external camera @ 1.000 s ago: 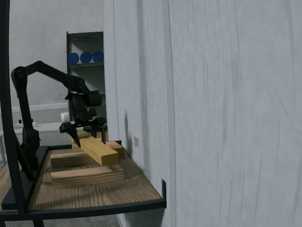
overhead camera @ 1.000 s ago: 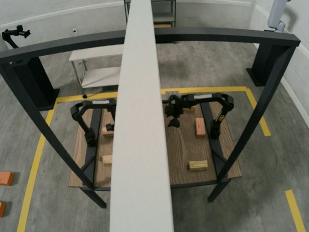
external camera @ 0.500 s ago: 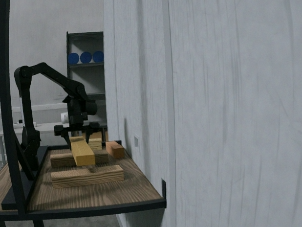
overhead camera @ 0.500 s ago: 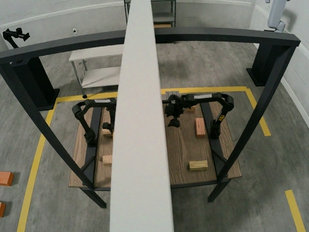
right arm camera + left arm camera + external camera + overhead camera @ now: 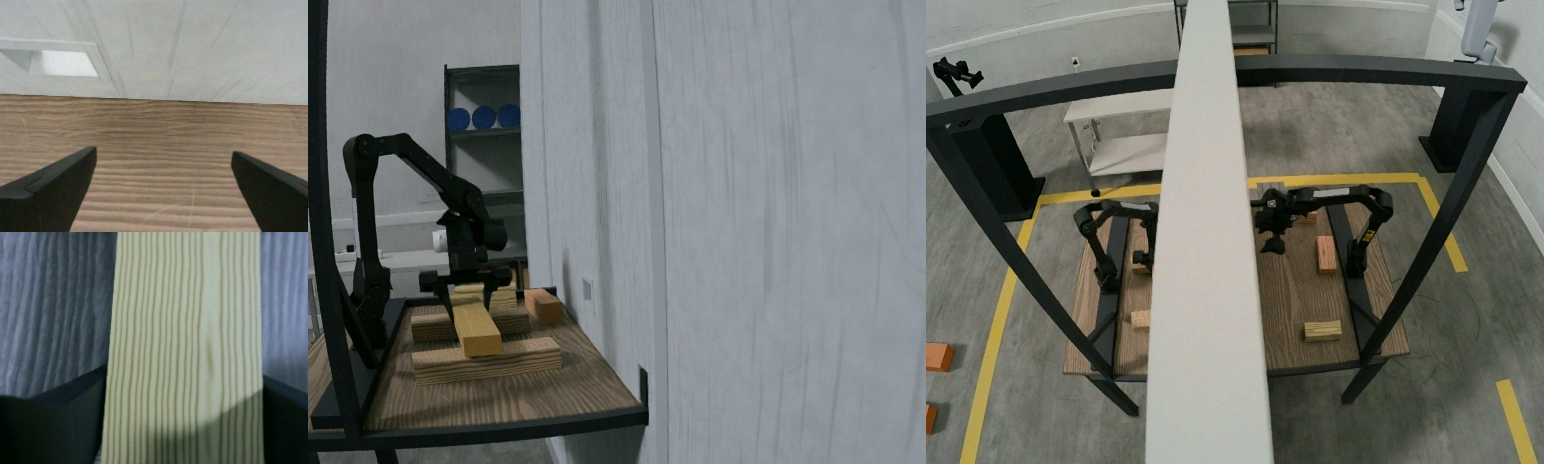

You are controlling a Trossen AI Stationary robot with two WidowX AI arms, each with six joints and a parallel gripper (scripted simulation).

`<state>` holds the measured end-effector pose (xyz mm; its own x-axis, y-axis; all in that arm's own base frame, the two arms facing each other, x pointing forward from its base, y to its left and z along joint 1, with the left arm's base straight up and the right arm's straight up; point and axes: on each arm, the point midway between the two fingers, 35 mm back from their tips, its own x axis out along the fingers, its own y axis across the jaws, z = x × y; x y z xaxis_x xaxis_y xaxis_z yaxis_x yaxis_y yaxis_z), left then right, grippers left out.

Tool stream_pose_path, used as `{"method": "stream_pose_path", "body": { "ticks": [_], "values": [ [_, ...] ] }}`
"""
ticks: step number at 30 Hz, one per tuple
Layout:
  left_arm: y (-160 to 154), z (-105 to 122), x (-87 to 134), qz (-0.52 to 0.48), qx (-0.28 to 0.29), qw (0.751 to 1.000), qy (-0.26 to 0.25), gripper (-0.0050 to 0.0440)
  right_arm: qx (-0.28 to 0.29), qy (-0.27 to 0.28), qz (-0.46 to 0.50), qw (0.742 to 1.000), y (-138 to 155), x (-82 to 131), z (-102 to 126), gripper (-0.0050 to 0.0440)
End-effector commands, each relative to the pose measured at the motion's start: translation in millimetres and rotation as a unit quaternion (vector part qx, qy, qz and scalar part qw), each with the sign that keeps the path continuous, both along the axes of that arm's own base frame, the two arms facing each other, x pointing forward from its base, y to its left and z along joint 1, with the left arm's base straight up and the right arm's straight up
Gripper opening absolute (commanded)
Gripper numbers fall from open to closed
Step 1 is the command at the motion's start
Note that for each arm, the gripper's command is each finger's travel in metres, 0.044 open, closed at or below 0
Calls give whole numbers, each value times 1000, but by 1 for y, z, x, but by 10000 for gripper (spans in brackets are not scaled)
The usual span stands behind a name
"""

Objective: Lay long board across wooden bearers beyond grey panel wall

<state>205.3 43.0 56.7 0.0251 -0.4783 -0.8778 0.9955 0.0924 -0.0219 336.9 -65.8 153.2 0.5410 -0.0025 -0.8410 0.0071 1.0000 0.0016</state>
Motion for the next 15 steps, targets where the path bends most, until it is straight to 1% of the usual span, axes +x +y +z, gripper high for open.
{"method": "stream_pose_path", "body": {
  "ticks": [1, 4, 5, 7, 10, 11, 14, 15],
  "values": [
    [1, 1, 4, 1, 1, 1000, -14, 267, -5, -26, 2, 1000, -1, 6, 18, 400],
    [2, 4, 7, 1, 4, 1000, -20, 267, -5, -26, 2, 1000, -1, 6, 18, 400],
    [2, 4, 7, 1, 4, 1000, -20, 267, -4, -19, 1, 1000, -1, 4, 13, 400],
    [2, 4, 6, 1, 4, 1000, -19, 267, -4, -19, 1, 1000, -1, 4, 13, 400],
    [2, 4, 6, 1, 4, 1000, -19, 339, -4, -19, 1, 1000, -1, 4, 13, 400],
    [2, 3, 6, 0, 5, 1000, -18, 351, -4, -19, 1, 1000, -1, 4, 13, 400],
    [2, 3, 6, 0, 5, 1000, -18, 351, -4, -19, 1, 1000, -1, 4, 13, 400],
    [4, 5, 7, 0, 6, 1000, -20, 375, -4, -19, 1, 1000, -1, 4, 13, 400]
  ]
}}
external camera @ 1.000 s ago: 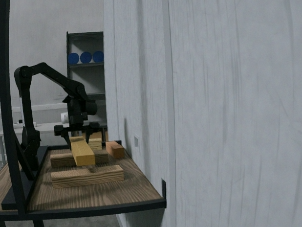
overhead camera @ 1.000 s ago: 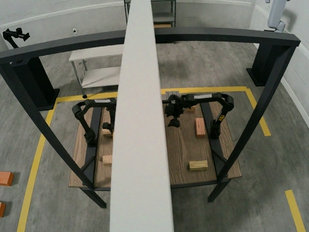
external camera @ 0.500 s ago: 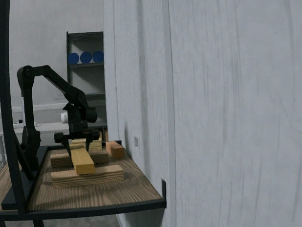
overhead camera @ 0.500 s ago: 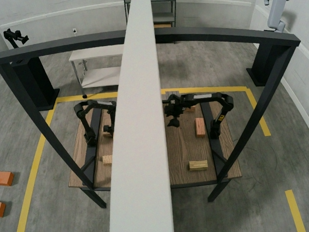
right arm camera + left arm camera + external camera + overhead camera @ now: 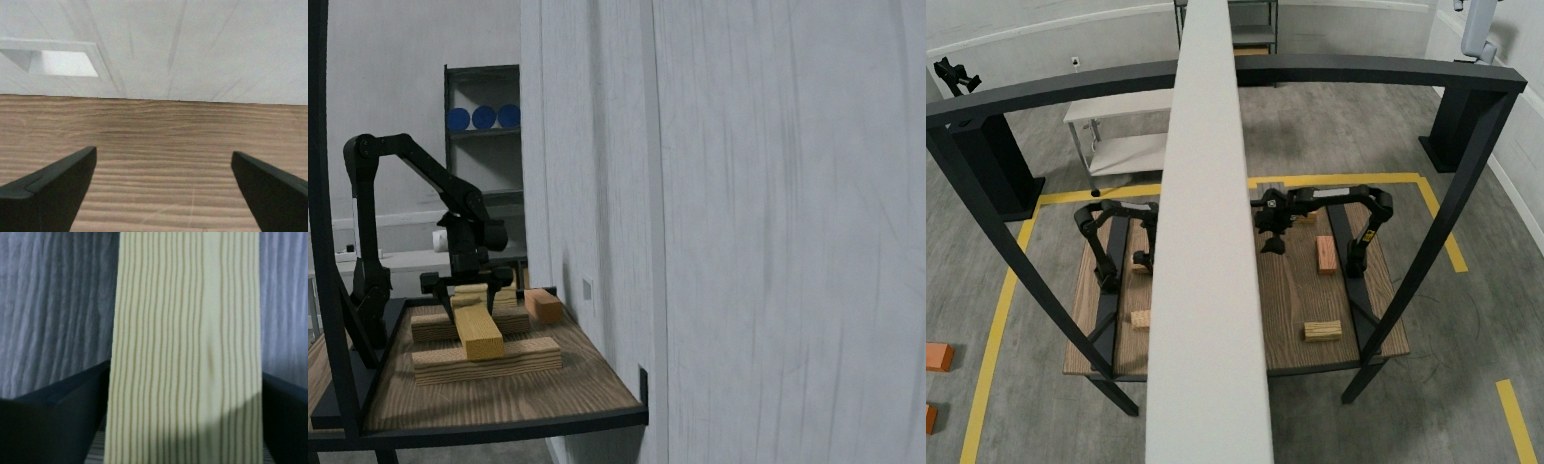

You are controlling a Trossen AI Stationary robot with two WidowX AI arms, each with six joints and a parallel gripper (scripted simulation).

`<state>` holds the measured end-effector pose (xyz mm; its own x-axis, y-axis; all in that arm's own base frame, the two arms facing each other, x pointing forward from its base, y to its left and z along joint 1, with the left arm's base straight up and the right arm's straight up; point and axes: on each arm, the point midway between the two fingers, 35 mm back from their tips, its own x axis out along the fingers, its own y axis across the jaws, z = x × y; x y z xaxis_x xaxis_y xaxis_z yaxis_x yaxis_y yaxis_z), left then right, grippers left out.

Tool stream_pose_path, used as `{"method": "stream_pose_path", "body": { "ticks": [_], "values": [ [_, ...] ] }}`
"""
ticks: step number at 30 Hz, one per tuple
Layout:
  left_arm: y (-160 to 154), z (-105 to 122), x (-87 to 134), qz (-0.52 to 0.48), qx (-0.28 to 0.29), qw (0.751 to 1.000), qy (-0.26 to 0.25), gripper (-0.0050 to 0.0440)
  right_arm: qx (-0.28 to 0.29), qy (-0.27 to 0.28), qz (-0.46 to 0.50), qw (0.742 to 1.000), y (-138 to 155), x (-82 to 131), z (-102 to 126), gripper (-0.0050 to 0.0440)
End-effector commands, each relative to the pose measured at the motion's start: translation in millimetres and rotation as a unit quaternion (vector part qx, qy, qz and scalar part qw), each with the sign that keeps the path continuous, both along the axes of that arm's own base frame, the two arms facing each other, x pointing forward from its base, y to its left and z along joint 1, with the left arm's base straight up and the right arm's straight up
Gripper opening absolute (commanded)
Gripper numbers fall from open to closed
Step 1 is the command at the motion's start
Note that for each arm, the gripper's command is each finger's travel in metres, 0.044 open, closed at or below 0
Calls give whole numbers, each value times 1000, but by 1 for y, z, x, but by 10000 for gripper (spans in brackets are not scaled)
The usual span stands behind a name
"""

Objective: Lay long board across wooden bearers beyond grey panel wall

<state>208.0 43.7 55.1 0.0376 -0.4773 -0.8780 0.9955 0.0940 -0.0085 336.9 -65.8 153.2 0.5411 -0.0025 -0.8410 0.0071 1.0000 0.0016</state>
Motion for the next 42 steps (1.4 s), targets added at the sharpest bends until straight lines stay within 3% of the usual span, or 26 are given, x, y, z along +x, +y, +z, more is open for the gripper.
{"method": "stream_pose_path", "body": {
  "ticks": [1, 13, 21, 33, 42],
  "values": [
    [6, 11, 5, -1, 9, 1000, -17, 399, -4, -19, 1, 1000, -1, 4, 13, 400],
    [36, 70, 0, 11, 11, 1000, -14, 400, -4, -19, 1, 1000, -1, 4, 13, 400],
    [20, 74, -8, 115, 13, 993, -2, 400, -4, -19, 1, 1000, -1, 4, 13, 400],
    [-3, 77, -15, 280, 28, 960, 13, 400, -4, -19, 1, 1000, -1, 4, 13, 400],
    [-22, 79, -19, 404, 37, 914, 23, 400, -4, -19, 1, 1000, -1, 4, 13, 400]
  ]
}}
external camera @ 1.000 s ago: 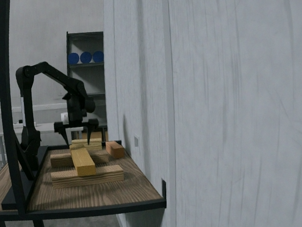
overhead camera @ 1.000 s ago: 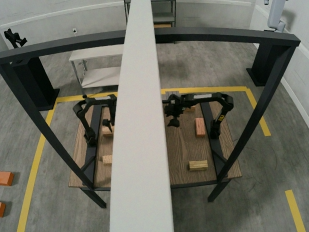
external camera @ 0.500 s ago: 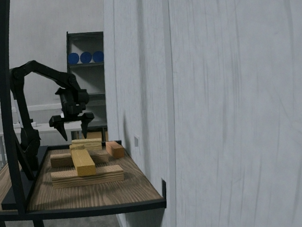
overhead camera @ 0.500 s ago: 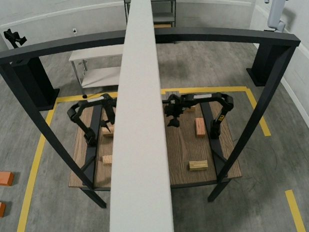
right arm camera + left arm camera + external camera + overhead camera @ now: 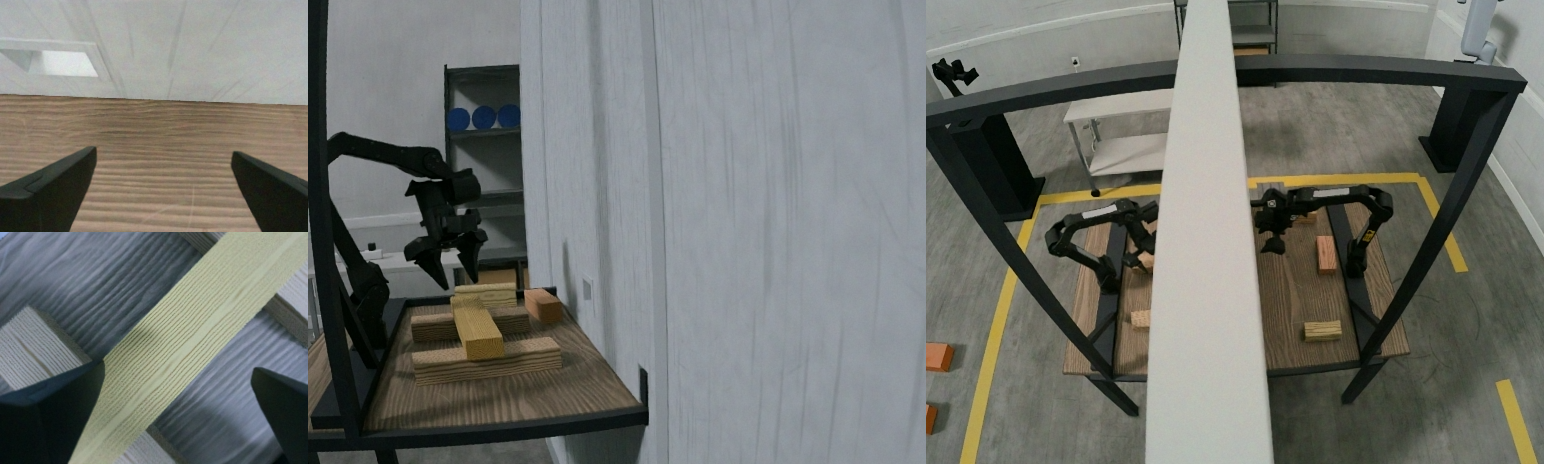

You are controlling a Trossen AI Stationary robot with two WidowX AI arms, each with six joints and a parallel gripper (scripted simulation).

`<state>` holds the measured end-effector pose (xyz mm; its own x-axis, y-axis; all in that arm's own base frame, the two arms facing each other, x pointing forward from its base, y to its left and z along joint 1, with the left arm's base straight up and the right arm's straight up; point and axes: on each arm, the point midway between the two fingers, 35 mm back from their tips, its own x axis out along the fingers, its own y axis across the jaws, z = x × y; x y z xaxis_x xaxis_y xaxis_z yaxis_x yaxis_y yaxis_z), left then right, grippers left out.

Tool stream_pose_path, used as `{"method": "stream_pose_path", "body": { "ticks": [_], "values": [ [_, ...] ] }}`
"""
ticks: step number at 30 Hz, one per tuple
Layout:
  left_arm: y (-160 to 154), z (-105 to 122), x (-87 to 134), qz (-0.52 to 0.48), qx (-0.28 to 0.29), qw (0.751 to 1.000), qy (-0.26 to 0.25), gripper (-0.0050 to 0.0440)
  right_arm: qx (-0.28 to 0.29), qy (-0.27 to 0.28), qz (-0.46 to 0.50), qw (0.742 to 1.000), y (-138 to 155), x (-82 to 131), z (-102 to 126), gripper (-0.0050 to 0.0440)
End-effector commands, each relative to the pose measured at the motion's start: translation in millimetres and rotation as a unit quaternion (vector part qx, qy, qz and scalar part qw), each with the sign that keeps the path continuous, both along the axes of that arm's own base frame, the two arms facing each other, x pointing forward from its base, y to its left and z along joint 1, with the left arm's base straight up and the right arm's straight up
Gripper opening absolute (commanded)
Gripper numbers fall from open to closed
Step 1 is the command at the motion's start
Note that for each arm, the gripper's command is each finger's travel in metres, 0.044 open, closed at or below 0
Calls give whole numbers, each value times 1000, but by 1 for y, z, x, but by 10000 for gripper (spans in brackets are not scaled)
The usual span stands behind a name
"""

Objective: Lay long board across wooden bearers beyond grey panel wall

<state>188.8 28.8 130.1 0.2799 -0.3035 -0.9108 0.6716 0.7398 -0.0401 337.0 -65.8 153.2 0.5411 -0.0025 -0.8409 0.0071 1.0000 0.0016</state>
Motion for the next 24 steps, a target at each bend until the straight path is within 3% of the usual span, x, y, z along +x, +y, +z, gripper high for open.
{"method": "stream_pose_path", "body": {
  "ticks": [1, 9, 24],
  "values": [
    [-9, 4, -1, 60, 15, 998, -3, 400, -4, -19, 1, 1000, -1, 4, 13, 400],
    [-21, 6, -3, 139, 20, 990, 4, 400, -4, -19, 1, 1000, -1, 4, 13, 400],
    [-46, 14, -3, 304, 28, 952, 14, 400, -4, -19, 1, 1000, -1, 4, 13, 400]
  ]
}}
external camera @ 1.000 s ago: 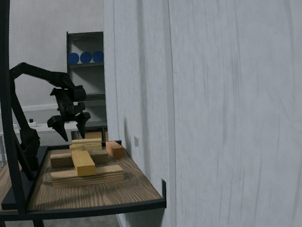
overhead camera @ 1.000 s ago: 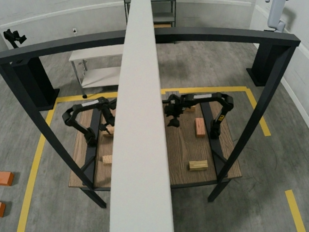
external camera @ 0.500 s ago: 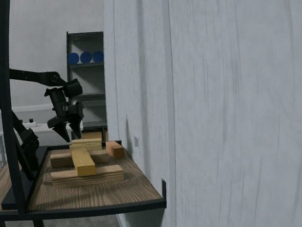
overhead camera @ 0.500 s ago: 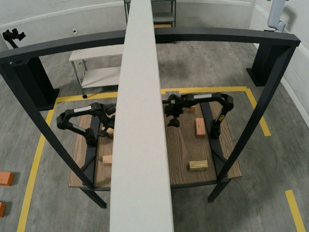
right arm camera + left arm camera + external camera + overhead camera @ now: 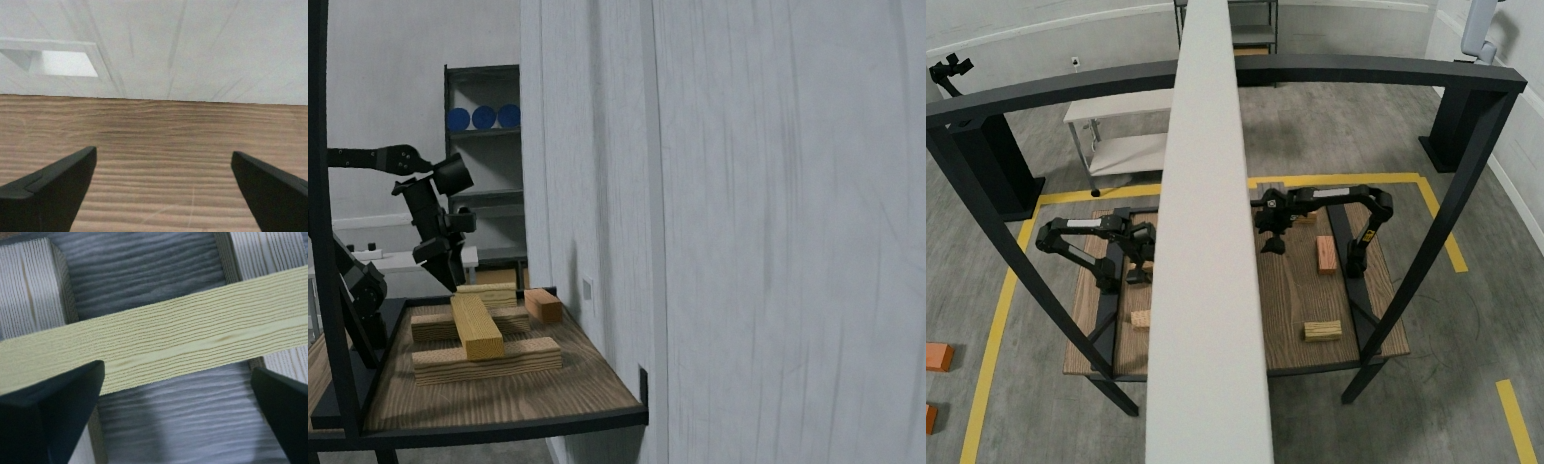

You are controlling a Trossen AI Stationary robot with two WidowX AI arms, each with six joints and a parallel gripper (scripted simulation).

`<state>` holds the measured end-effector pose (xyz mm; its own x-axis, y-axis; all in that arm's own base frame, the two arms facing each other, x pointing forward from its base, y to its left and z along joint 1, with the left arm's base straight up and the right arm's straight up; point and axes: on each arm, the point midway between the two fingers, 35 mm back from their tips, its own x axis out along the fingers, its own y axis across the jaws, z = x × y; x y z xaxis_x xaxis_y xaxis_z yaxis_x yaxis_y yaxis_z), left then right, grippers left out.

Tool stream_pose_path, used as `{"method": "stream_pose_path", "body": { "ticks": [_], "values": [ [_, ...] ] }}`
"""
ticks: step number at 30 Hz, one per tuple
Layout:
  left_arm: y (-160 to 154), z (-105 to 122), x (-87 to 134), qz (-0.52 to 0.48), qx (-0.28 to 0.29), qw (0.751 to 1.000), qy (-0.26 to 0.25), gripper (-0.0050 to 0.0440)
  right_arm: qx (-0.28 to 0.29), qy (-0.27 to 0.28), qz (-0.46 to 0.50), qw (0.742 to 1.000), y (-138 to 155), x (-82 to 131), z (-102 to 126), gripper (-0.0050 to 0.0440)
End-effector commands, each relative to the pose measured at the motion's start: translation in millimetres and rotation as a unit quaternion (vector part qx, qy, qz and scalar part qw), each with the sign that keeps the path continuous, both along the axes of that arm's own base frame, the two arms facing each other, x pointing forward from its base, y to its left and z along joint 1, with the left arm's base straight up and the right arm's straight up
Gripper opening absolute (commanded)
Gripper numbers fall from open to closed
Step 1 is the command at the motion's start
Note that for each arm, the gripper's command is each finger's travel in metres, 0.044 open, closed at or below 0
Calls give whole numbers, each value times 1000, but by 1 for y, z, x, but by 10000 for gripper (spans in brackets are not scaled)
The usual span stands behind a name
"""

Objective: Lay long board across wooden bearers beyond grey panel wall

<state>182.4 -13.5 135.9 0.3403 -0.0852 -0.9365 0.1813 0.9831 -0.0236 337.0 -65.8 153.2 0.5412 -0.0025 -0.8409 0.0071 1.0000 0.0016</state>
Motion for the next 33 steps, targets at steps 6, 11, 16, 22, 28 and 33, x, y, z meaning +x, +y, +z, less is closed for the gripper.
{"method": "stream_pose_path", "body": {
  "ticks": [6, 11, 16, 22, 28, 33],
  "values": [
    [-8, 9, 4, 59, 12, 998, -6, 400, -4, -19, 1, 1000, -1, 4, 13, 400],
    [-8, 9, 3, 59, 11, 998, -9, 400, -4, -19, 1, 1000, -1, 4, 13, 400],
    [-8, 8, 3, 59, 11, 998, -8, 400, -4, -19, 1, 1000, -1, 4, 13, 400],
    [-8, 6, 2, 57, 11, 998, -4, 400, -4, -19, 1, 1000, -1, 4, 13, 400],
    [-8, 6, 2, 57, 11, 998, -4, 400, -4, -19, 1, 1000, -1, 4, 13, 400],
    [-8, 6, 2, 57, 11, 998, -4, 400, -4, -19, 1, 1000, -1, 4, 13, 400]
  ]
}}
